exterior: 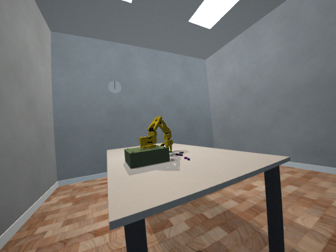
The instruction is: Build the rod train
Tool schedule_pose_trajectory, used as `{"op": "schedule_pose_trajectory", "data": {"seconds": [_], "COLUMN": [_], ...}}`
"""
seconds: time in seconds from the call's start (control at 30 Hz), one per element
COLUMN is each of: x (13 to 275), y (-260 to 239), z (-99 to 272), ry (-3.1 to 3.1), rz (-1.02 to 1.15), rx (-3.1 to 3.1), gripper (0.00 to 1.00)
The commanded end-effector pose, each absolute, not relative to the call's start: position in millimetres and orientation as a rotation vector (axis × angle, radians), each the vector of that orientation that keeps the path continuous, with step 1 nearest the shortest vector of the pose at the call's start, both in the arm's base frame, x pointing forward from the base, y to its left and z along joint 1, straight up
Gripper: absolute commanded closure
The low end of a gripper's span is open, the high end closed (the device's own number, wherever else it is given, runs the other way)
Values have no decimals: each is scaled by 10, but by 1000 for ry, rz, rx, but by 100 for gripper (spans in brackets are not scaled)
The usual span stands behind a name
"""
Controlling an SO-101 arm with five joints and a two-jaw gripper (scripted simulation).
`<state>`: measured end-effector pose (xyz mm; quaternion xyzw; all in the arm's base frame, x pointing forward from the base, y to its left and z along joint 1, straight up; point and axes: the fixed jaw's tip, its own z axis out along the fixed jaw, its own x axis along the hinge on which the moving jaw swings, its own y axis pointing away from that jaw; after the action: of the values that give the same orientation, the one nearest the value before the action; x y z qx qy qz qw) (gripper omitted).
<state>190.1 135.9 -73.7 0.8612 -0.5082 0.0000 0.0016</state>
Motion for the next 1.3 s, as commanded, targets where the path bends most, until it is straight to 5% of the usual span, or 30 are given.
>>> {"op": "schedule_pose_trajectory", "data": {"seconds": [0.0,1.27], "x": [1860,1822], "y": [1359,1338], "z": [-736,-686], "ry": [-1596,-1596], "rz": [-4,-4], "rx": [2699,2699], "gripper": [83,83]}}
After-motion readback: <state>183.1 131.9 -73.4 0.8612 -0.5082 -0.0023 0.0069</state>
